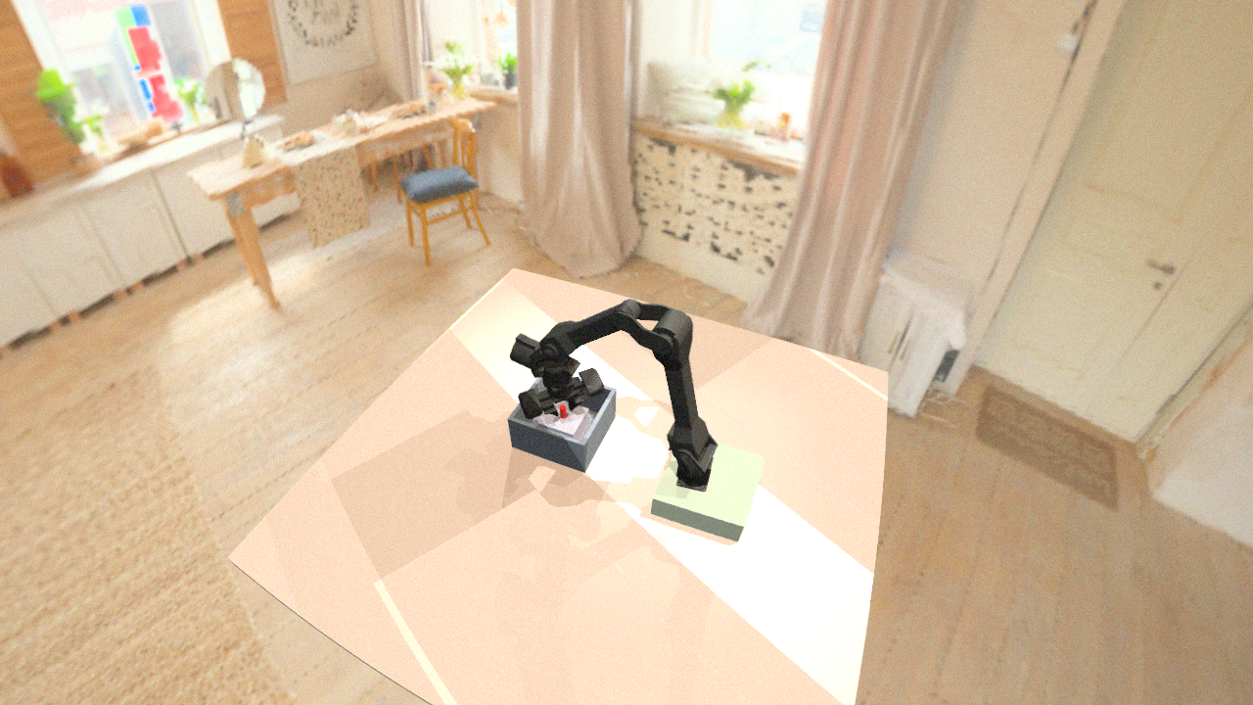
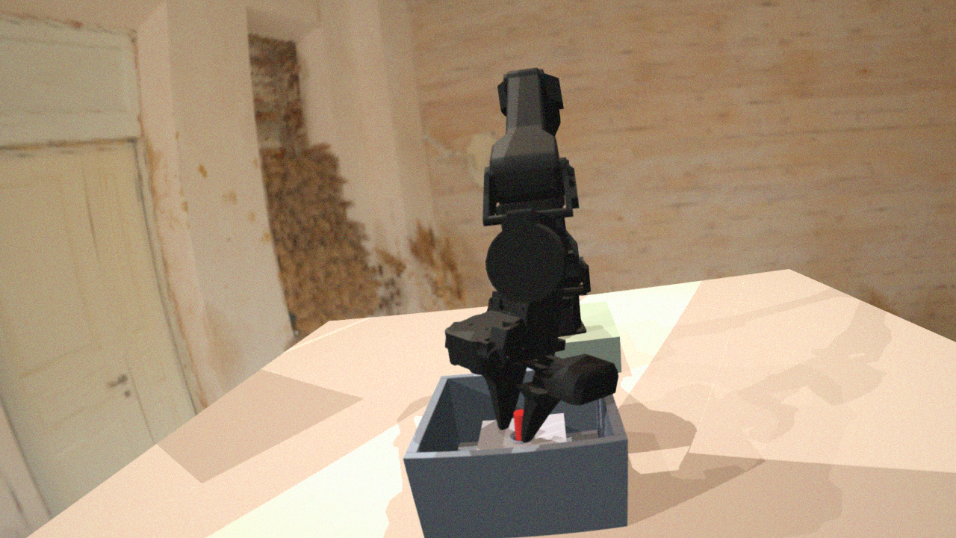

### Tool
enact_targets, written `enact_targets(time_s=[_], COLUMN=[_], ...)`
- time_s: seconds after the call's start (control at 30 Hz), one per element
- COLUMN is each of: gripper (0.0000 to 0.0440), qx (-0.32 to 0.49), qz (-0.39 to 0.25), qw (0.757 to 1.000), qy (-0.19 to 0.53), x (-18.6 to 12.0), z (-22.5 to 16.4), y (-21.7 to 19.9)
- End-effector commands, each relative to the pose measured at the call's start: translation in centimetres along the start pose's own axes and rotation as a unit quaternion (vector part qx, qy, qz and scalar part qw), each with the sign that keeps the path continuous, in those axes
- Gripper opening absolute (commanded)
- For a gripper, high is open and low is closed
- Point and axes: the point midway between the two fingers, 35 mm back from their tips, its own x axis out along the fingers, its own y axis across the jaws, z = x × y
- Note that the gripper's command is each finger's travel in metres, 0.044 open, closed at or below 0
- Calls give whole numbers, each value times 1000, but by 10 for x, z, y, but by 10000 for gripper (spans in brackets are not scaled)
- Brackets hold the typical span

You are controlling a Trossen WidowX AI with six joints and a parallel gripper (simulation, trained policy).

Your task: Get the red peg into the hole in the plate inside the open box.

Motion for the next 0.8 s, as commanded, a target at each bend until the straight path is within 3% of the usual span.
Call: enact_targets(time_s=[0.0, 0.27, 0.77], gripper=[221, 431, 440], qx=[-11, -12, -28], qz=[4, 35, 115], qw=[1000, 999, 993], qy=[11, 17, 14], x=[7, -4, -41], z=[8, 33, 71], y=[3, 22, 72])
